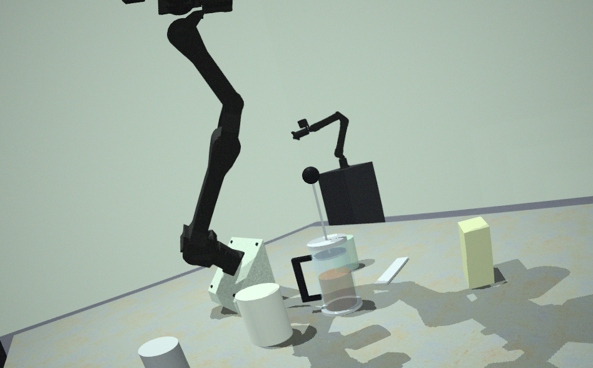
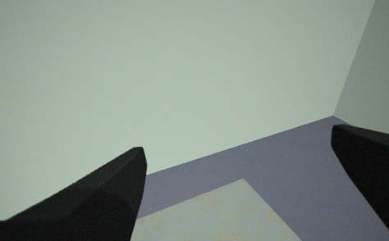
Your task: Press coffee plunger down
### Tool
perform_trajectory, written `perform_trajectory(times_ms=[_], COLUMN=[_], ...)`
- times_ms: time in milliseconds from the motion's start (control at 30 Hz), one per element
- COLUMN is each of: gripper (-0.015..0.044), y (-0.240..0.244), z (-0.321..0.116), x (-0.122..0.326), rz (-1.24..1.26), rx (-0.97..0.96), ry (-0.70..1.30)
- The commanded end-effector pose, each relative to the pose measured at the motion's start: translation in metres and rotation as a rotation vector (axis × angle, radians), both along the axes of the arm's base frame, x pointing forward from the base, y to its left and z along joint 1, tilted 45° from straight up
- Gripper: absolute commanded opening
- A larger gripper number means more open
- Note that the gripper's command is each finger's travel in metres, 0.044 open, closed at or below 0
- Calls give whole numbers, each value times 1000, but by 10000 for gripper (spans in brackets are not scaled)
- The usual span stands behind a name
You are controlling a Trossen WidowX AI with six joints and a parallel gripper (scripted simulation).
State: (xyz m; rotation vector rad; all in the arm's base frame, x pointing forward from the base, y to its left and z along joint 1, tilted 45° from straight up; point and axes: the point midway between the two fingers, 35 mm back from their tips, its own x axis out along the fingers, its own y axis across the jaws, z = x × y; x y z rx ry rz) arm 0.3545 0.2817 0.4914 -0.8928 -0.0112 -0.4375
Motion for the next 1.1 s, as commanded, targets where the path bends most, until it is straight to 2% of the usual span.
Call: perform_trajectory(times_ms=[0,33,400,1067], gripper=[426,440,440,440], y=[-1,-3,-18,-50], z=[2,4,50,126], x=[-1,-3,-51,-166], rz=[0,1,99,406], rx=[0,-2,98,310], ry=[-2,-3,-118,-347])
